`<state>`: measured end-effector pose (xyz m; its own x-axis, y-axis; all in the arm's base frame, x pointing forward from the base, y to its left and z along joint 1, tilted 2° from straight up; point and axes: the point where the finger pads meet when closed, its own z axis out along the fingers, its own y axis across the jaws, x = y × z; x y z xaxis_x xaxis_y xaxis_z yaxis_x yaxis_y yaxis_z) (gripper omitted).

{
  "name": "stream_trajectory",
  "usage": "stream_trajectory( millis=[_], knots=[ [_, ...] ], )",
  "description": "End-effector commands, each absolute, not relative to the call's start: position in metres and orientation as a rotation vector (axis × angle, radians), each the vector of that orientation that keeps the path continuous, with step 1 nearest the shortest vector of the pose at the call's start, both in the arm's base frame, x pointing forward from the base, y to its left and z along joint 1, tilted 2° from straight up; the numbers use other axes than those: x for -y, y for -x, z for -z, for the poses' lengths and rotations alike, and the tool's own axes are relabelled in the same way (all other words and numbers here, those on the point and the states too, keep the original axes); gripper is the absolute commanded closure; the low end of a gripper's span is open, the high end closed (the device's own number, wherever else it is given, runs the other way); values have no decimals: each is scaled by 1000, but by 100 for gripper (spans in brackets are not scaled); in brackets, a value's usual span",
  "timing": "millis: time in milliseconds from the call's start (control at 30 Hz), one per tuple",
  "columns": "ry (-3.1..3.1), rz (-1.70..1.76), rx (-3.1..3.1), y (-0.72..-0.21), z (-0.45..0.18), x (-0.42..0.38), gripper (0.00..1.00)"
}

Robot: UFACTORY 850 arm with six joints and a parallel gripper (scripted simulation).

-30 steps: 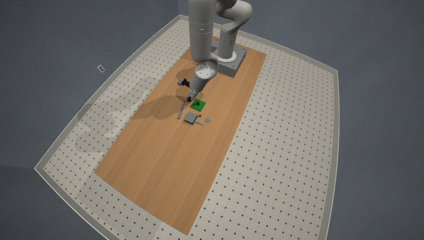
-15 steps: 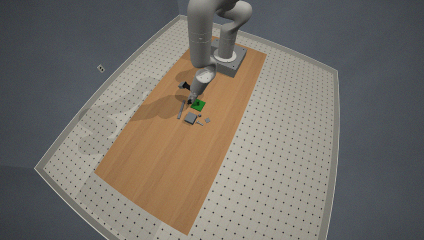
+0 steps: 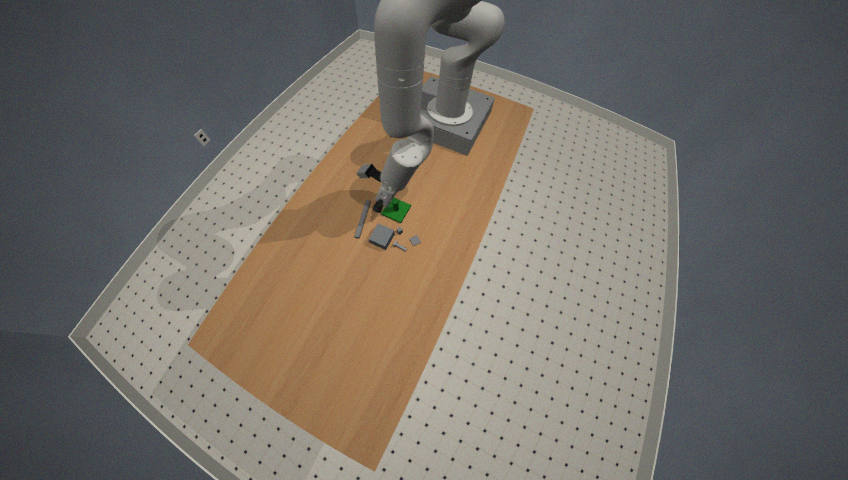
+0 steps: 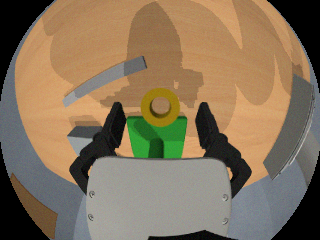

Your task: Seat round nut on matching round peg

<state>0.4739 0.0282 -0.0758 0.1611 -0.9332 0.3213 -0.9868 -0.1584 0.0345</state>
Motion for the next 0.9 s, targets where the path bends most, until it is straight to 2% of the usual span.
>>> stream_trajectory(
  millis=[0,867],
  knots=[
    [-2201,-333,1866,-475,75,-28,0],
    [-2200,-335,1865,-476,69,-26,0]
  ],
)
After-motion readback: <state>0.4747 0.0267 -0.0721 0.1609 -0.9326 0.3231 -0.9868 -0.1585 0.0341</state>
